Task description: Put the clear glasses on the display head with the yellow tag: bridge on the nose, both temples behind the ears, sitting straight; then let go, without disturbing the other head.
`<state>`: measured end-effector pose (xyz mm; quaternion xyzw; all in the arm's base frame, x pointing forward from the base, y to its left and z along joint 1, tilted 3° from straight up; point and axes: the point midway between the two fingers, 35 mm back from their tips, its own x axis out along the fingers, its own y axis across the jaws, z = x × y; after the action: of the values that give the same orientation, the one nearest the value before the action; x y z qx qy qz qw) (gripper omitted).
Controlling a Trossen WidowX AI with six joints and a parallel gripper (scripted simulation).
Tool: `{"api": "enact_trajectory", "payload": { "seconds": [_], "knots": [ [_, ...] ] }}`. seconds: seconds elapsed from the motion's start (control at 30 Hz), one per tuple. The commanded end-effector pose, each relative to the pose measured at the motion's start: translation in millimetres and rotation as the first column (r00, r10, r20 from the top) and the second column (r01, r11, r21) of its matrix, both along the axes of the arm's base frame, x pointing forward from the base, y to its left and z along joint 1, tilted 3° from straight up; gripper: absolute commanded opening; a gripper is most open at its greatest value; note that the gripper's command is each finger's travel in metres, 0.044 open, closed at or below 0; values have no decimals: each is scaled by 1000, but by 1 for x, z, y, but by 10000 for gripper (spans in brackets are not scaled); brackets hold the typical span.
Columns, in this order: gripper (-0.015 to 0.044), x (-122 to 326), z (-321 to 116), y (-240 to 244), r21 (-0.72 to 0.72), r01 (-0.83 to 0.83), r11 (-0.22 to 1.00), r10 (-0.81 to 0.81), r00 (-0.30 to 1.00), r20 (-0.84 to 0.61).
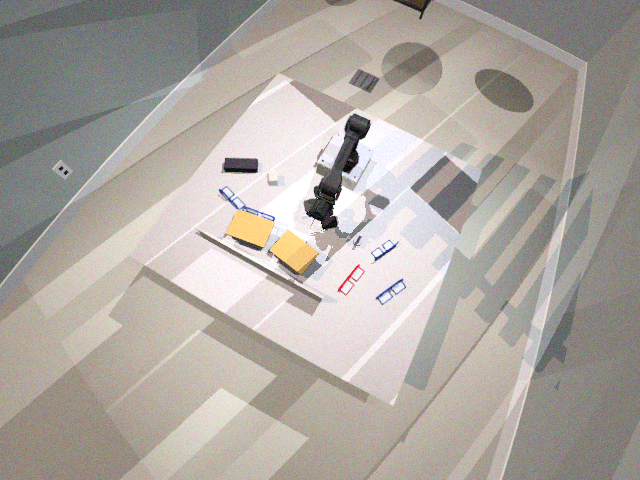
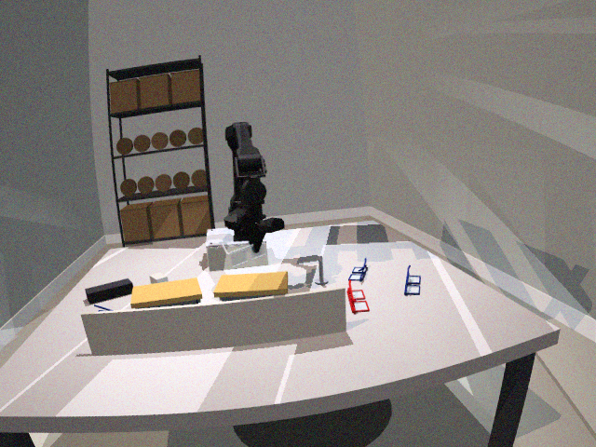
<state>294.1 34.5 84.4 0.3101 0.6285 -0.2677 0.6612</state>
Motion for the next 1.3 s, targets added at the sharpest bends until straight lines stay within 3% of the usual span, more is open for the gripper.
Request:
{"api": "enact_trajectory", "payload": {
  "seconds": [0.0,0.6,1.27],
  "knots": [
    [0,7,3,11,4,84,996,-84,996,4],
    [0,25,8,75,35,500,865,-499,866,-21],
    [0,26,10,154,53,848,528,-845,530,-65]
  ]
}}
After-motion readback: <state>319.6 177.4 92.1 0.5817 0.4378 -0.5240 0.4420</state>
